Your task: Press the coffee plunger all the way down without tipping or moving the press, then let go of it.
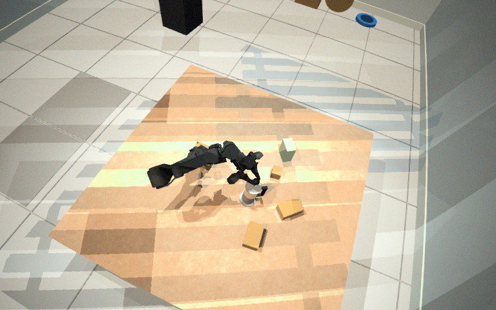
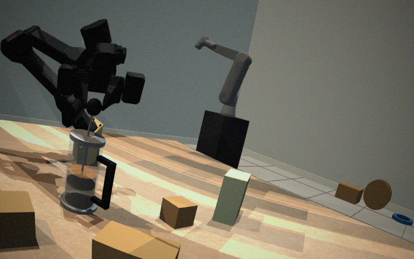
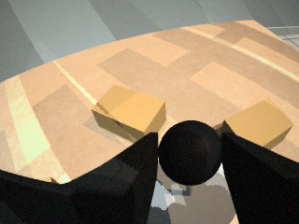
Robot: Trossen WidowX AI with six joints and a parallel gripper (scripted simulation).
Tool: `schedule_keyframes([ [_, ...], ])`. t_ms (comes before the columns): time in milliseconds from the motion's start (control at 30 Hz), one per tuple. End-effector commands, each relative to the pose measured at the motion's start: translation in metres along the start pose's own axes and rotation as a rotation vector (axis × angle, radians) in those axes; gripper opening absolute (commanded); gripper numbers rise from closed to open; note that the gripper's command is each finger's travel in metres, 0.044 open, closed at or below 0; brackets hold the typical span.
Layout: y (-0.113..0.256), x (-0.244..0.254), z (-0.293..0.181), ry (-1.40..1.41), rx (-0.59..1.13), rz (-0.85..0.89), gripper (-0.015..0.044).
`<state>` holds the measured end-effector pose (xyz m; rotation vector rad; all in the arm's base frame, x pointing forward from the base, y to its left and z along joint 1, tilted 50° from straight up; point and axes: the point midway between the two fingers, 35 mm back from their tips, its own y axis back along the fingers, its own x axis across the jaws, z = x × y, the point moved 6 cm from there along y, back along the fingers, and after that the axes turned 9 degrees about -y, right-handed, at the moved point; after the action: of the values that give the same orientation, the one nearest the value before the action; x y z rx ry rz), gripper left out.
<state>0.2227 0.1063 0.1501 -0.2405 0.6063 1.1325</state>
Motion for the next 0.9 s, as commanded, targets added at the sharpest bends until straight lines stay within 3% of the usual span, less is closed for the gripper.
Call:
schedule_keyframes([
  [0, -0.008, -0.0026, -0.0179, 0.041, 0.019, -0.011, 0.0125],
  [867, -0.0167, 0.0, -0.0178, 0.042, 0.011, -0.016, 0.0125],
])
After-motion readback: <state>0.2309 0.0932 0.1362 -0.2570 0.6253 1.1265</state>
